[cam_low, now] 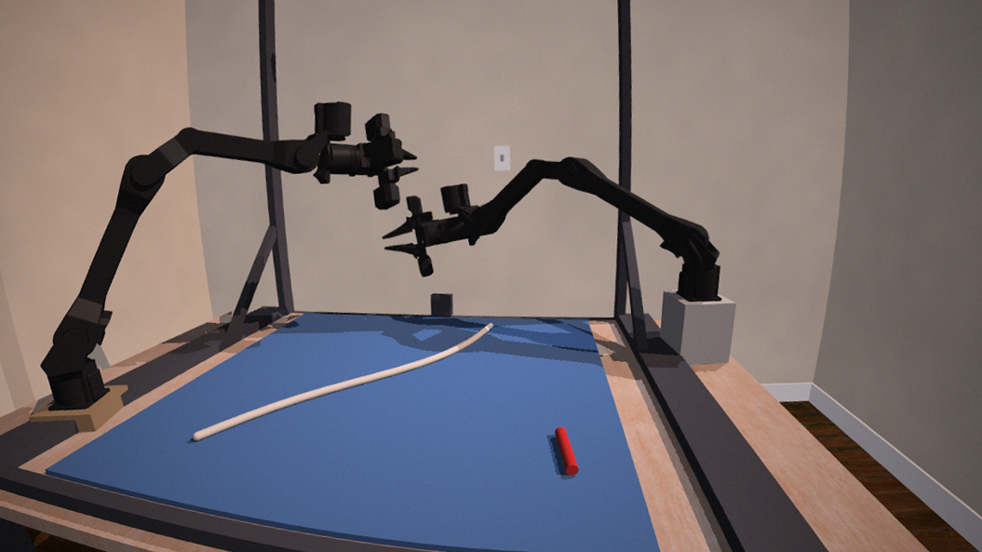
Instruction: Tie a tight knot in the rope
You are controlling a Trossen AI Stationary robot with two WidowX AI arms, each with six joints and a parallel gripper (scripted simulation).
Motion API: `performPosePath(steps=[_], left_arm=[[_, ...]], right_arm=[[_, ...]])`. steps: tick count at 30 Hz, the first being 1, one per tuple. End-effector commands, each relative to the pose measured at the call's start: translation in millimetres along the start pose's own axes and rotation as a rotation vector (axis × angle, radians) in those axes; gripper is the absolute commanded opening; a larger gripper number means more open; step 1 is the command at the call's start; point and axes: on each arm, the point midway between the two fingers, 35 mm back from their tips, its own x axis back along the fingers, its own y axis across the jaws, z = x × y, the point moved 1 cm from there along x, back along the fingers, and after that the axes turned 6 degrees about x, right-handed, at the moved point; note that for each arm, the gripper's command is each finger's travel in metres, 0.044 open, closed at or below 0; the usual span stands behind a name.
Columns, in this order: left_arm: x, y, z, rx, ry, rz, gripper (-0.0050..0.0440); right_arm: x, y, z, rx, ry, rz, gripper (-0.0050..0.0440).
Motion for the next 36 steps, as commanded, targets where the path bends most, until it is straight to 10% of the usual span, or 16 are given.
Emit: performPosePath(steps=[1,36], left_arm=[[5,21,-9,0.049,-0.026,-0.024,0.01],[29,55,-32,0.247,-0.164,0.091,0.01]], right_arm=[[9,19,-13,0.011,-0.026,-0.038,0.01],[23,21,12,0.134,0.06,0.021,0.01]])
